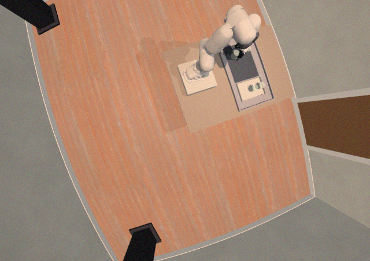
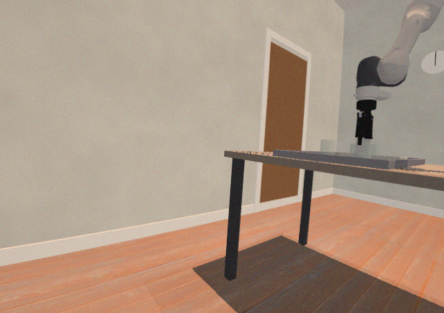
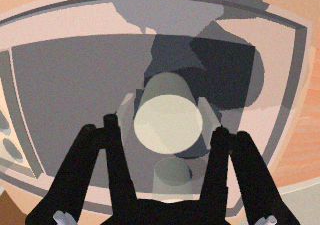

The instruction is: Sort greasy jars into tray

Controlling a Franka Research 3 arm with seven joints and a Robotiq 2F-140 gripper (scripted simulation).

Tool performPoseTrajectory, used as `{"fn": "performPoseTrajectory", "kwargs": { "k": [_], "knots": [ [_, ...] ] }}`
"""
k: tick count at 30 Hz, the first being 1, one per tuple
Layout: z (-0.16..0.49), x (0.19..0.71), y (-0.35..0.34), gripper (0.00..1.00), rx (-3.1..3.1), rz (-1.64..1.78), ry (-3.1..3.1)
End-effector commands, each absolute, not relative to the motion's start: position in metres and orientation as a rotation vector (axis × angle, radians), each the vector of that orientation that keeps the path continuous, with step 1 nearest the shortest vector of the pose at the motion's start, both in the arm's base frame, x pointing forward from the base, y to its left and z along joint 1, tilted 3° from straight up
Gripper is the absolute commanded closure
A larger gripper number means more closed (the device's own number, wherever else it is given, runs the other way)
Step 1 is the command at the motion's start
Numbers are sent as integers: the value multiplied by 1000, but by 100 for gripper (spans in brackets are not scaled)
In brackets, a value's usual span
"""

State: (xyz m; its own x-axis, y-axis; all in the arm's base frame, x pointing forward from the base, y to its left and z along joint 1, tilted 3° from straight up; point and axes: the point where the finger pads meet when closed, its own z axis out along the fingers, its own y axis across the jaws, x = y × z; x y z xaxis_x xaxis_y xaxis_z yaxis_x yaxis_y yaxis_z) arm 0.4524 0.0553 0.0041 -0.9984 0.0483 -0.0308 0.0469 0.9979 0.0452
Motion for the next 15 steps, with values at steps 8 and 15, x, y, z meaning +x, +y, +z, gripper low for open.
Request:
{"fn": "performPoseTrajectory", "kwargs": {
  "k": [8, 15],
  "knots": [
    [4, 454, 55, 47, 80, 70, 3104],
    [4, 454, 55, 50, 80, 70, 3104]
  ]
}}
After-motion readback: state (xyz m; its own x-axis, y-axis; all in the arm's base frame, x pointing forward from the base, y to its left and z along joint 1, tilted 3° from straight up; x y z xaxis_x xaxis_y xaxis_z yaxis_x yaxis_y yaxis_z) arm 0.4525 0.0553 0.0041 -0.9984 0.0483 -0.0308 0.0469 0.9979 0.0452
